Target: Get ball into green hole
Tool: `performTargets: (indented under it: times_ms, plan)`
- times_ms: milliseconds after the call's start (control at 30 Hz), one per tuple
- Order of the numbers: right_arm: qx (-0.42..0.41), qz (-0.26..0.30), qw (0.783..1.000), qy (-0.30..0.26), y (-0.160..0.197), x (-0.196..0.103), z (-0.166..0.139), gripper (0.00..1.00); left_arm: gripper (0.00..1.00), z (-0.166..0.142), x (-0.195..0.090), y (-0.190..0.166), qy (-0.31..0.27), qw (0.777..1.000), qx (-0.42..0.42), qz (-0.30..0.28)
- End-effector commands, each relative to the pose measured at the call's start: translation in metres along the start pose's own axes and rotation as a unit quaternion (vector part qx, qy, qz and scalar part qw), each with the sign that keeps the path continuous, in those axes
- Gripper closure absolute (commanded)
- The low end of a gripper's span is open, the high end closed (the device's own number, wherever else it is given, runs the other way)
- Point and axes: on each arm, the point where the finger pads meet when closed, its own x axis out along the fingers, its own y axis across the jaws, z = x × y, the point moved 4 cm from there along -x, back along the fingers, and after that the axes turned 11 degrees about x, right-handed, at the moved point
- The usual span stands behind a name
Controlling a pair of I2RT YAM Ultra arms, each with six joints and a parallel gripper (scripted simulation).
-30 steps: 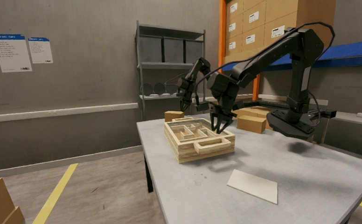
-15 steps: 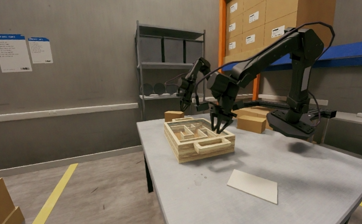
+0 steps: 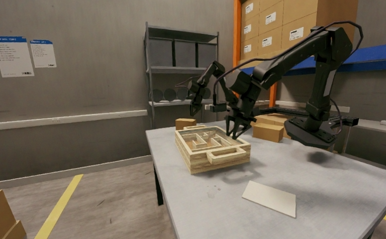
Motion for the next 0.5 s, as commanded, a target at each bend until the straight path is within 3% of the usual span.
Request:
performTargets:
  times_ms: [0, 333, 400, 467]
  plan:
    - [0.025, 0.049, 0.997, -0.046, -0.003, -0.02, 0.031, 0.62, 0.62, 0.018, -0.024, 0.016, -0.062, 0.998, -0.027, -0.013]
    - [0.084, 0.143, 0.968, -0.19, -0.054, -0.091, 0.108, 0.62, 0.62, 0.043, -0.104, 0.084, -0.231, 0.967, -0.105, -0.018]
    - [0.084, 0.143, 0.968, -0.19, -0.054, -0.091, 0.108, 0.62, 0.62, 0.043, -0.104, 0.084, -0.231, 0.967, -0.105, -0.018]
    - [0.088, 0.15, 0.962, -0.21, -0.066, -0.1, 0.11, 0.62, 0.62, 0.044, -0.122, 0.097, -0.263, 0.958, -0.116, -0.013]
